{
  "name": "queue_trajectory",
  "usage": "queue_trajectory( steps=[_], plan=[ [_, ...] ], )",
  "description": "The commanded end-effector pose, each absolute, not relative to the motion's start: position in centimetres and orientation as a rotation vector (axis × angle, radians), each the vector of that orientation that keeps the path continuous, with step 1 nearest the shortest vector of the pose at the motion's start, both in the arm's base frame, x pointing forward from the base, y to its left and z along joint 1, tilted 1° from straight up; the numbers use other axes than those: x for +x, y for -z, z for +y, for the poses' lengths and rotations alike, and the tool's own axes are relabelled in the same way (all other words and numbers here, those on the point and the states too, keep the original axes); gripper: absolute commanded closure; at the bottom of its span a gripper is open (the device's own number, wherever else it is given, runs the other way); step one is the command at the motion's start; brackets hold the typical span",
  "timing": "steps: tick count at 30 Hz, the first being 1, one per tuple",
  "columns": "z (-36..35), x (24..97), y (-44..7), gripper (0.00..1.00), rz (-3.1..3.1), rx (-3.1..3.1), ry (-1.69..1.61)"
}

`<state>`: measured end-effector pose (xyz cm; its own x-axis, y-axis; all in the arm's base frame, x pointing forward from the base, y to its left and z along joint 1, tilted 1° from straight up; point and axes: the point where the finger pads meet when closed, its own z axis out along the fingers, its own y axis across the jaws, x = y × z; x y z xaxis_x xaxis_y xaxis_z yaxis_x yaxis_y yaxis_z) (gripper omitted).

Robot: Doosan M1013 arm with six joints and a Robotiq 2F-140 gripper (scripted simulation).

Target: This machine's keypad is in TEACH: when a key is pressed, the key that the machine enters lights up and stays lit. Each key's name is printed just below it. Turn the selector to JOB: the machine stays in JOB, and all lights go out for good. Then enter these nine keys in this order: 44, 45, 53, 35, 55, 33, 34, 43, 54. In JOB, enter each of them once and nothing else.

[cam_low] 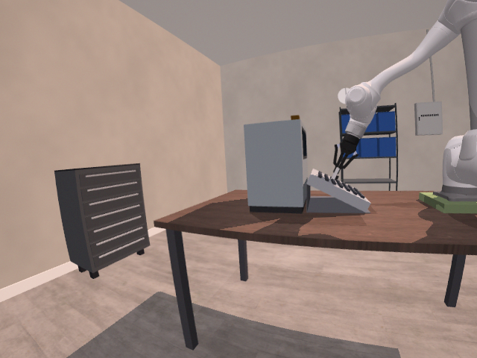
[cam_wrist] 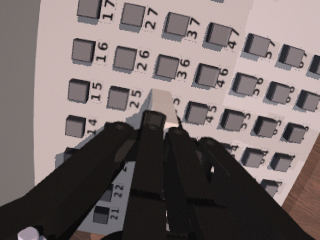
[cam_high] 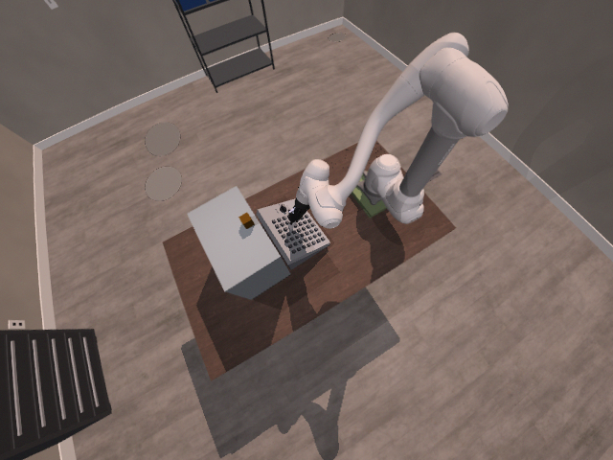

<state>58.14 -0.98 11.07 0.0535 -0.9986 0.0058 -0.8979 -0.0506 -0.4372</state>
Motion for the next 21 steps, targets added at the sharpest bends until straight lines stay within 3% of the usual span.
queue_trajectory(
  steps=[1, 21],
  plan=[
    [-0.97, 58.15, -11.06, 1.0, 1.913, -2.021, 0.446],
    [-0.99, 57.82, -11.74, 1.0, 1.913, -2.021, 0.446]
  ],
)
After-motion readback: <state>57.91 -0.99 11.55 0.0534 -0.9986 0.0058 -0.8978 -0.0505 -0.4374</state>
